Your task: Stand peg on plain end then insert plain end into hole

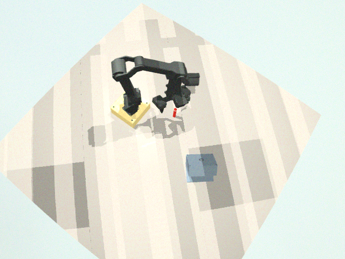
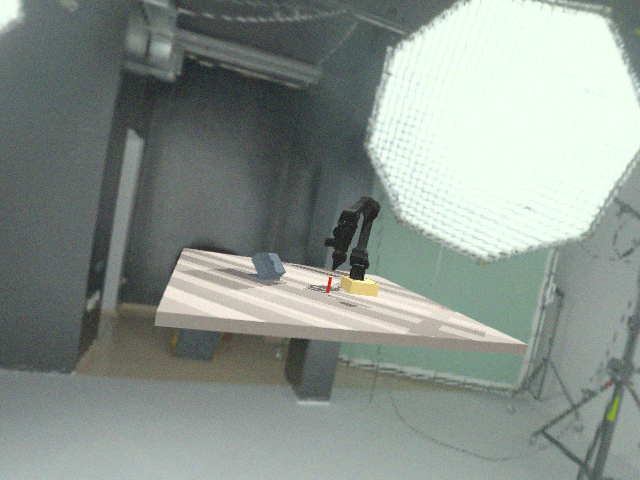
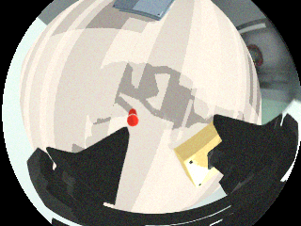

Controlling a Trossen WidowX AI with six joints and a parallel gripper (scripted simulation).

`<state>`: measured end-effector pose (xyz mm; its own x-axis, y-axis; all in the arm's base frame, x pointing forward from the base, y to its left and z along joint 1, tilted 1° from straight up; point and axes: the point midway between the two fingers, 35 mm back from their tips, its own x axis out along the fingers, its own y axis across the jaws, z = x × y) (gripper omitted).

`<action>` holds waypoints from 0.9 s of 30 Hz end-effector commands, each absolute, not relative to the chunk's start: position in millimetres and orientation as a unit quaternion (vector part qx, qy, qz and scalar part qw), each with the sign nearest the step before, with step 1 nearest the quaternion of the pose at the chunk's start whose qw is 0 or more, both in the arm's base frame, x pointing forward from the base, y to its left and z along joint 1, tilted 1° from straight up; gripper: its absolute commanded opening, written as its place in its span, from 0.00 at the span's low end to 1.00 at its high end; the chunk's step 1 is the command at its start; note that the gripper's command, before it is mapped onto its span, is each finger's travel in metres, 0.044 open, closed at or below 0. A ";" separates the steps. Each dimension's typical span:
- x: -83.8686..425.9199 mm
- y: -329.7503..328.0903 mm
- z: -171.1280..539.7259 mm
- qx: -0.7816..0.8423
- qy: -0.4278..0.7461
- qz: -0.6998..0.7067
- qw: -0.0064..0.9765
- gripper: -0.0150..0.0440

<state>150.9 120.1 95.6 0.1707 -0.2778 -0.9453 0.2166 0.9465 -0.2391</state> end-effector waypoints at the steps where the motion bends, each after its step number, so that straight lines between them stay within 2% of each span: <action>1: 156.5 129.7 97.7 0.001 0.652 -0.122 0.748 1.00; 9: 167.5 145.4 103.0 0.042 0.692 -0.036 0.719 1.00; 27: 168.5 145.9 83.2 0.034 0.693 -0.026 0.719 1.00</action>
<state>169.4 145.9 88.2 0.0430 0.0090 -0.9990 0.0927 0.9956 0.0129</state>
